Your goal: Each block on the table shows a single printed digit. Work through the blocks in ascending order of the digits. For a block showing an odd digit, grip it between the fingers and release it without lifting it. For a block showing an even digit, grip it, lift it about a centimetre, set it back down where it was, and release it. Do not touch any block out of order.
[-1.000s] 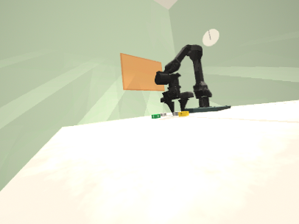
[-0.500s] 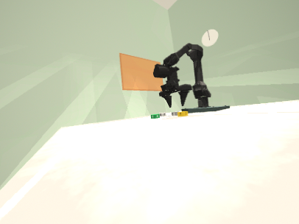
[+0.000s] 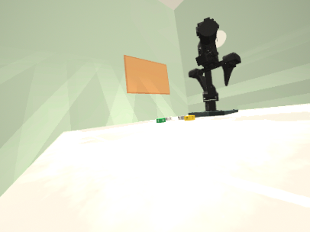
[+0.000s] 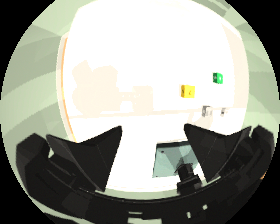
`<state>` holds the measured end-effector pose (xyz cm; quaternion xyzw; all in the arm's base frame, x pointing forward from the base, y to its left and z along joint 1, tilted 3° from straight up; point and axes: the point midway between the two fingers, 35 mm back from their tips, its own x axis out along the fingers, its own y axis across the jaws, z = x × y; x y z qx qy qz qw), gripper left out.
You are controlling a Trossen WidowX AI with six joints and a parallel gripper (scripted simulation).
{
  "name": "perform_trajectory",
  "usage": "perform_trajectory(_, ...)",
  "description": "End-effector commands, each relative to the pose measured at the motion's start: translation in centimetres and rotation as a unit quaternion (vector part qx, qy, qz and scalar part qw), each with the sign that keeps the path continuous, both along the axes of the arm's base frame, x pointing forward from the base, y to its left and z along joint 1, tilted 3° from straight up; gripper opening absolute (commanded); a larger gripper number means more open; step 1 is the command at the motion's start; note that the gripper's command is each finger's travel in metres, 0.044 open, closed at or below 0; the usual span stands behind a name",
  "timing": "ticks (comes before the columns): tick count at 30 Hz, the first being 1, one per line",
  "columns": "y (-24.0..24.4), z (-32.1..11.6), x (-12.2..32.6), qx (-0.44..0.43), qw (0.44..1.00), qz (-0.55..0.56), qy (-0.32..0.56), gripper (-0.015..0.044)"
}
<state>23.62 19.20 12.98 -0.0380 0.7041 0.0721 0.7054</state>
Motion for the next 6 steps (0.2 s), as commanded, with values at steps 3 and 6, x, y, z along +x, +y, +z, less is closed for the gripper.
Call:
perform_trajectory(3,3.82,1.51,-2.41,0.002,1.0,-0.002,0.006,0.04)
perform_trajectory(6,3.82,1.51,-2.41,0.002,1.0,-0.002,0.006,0.04)
